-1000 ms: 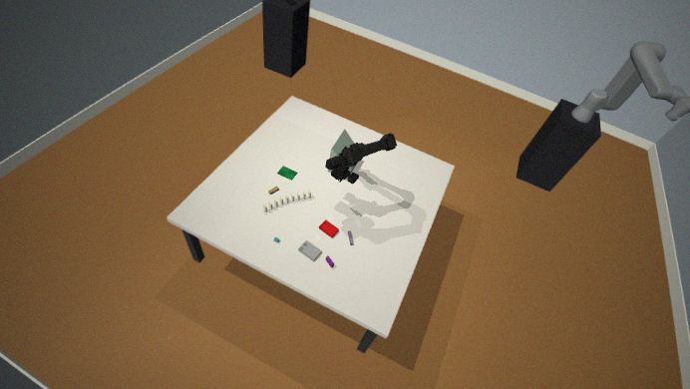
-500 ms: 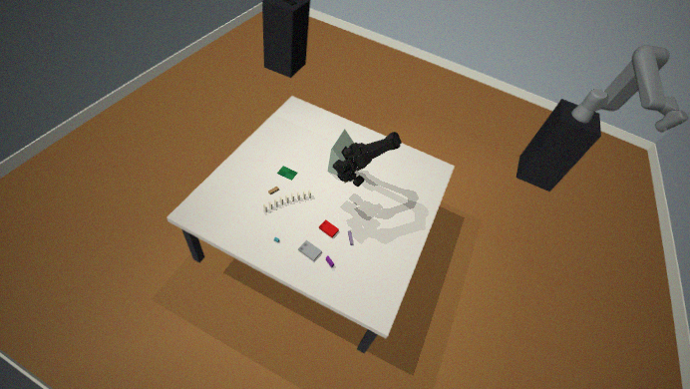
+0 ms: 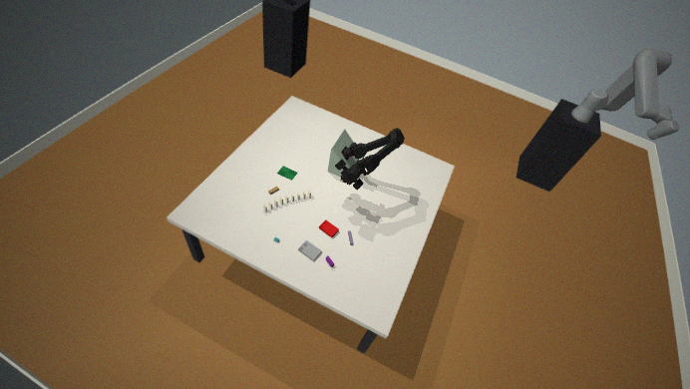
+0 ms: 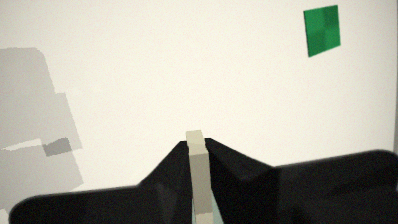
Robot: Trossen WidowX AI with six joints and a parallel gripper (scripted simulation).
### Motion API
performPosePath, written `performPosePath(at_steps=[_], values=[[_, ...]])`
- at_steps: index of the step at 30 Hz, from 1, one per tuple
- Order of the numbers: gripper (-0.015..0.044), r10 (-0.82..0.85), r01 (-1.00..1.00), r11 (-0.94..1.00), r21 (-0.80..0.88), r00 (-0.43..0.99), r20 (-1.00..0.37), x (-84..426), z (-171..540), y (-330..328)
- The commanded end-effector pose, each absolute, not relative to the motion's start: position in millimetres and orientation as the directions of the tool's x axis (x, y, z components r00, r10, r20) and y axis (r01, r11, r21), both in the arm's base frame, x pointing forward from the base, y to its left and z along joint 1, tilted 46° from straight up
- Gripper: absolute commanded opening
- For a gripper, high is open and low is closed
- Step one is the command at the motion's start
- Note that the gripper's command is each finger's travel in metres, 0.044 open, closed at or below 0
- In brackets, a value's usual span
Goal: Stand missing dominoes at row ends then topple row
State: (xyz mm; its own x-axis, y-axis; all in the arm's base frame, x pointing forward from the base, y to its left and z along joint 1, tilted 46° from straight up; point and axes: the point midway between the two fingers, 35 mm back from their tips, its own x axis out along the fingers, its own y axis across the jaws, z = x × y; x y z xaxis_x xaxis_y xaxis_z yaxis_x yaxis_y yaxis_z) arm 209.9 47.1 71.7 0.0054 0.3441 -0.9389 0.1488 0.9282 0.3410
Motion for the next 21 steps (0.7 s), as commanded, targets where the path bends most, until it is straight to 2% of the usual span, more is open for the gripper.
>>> performPosePath(at_steps=[1,11,21], values=[[0.0021,0.273,0.149,0.949,0.277,0.047,-0.961,206.7,65.9,46.9],[0.0021,0.107,0.163,0.976,0.143,0.213,-0.971,207.0,57.7,47.6],[0.0021,-0.007,0.215,0.972,0.09,0.413,-0.911,211.1,57.5,49.7]])
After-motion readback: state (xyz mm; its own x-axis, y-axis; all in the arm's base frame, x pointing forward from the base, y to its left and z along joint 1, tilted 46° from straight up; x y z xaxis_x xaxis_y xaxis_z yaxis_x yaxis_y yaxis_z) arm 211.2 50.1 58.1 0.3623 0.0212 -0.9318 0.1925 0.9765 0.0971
